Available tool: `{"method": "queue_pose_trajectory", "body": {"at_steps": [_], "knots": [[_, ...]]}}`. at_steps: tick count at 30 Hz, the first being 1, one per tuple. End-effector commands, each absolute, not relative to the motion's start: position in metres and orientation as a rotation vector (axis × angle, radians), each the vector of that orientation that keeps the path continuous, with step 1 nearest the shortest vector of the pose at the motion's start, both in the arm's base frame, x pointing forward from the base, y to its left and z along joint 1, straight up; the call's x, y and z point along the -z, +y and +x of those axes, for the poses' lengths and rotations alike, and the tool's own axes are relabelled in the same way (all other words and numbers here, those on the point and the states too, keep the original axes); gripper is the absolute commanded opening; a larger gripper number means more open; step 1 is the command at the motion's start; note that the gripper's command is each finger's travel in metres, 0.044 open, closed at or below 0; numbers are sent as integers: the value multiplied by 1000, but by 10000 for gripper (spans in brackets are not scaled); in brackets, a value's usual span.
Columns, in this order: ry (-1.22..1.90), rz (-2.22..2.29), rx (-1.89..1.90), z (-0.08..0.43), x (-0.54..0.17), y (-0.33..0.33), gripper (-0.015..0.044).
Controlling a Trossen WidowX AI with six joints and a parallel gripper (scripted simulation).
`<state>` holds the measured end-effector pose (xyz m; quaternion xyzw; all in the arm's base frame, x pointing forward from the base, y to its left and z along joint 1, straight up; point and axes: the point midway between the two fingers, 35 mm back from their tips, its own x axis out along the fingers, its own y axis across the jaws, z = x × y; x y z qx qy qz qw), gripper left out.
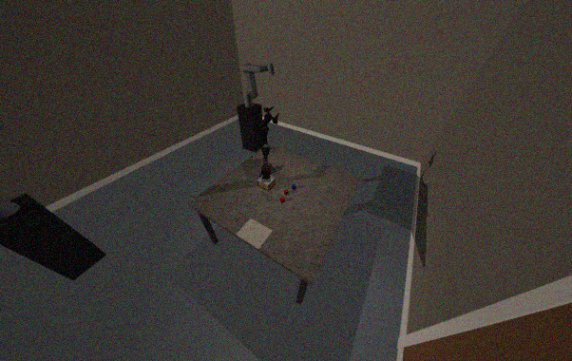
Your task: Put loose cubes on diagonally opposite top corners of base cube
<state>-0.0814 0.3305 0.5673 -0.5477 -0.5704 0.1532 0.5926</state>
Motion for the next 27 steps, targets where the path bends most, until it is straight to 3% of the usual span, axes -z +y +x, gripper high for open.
{"method": "queue_pose_trajectory", "body": {"at_steps": [1, 5, 15, 27], "knots": [[-1326, -1271, -354, -81, -568, 330, 374], [-1310, -1212, -300, -73, -584, 306, 269], [-1259, -993, -143, -43, -634, 219, 265], [-979, -630, 119, 69, -662, 43, 265]]}}
